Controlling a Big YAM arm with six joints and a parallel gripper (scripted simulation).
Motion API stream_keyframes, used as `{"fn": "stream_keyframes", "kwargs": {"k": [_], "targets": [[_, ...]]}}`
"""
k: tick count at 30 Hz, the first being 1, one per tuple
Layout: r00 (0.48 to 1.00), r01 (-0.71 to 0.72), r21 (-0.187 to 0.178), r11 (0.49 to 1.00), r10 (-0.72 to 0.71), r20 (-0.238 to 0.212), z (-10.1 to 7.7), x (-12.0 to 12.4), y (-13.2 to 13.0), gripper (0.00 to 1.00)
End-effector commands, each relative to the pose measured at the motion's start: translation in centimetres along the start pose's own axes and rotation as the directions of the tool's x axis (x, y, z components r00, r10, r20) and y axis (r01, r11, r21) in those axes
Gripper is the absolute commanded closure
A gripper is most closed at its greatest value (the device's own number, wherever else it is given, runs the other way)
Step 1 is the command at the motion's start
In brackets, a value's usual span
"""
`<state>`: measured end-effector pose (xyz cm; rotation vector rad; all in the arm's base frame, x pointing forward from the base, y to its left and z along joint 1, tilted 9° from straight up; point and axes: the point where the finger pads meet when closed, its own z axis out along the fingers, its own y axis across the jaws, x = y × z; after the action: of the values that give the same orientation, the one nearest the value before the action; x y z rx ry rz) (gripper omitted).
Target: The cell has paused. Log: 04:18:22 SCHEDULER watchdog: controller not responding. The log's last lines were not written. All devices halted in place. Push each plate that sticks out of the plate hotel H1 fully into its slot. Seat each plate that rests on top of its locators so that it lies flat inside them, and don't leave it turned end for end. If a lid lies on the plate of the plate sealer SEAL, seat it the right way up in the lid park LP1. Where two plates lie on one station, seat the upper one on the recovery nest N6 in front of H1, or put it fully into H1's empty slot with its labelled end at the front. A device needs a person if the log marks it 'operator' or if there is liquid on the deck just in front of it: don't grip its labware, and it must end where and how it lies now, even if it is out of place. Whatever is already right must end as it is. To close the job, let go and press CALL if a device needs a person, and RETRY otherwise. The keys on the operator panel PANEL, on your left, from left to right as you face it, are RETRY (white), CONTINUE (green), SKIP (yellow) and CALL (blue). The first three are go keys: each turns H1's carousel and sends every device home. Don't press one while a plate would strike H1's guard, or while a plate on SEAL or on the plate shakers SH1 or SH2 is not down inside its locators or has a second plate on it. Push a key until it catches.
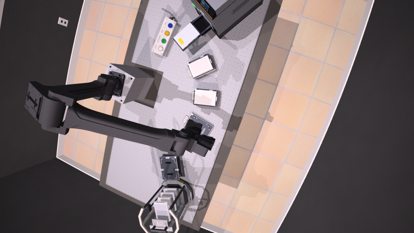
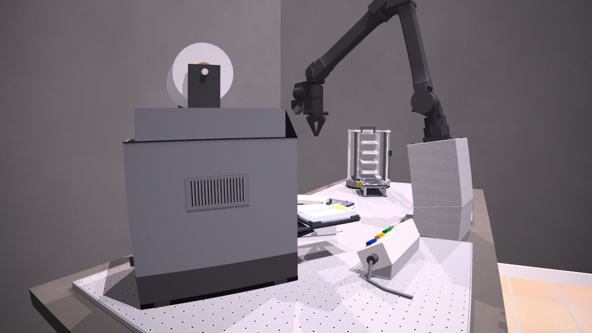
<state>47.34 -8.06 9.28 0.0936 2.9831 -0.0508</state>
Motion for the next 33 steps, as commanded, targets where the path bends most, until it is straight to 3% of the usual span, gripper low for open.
{"fn": "stream_keyframes", "kwargs": {"k": [1,6,33], "targets": [[0.987,0.153,0.009,0.988,-0.153,0.041,-1.3,-0.4,1.4,1.00],[0.967,0.251,0.011,0.968,-0.251,0.041,-1.3,-0.1,2.4,1.00],[0.973,0.229,0.005,0.973,-0.229,0.039,-1.2,2.1,10.5,1.00]]}}
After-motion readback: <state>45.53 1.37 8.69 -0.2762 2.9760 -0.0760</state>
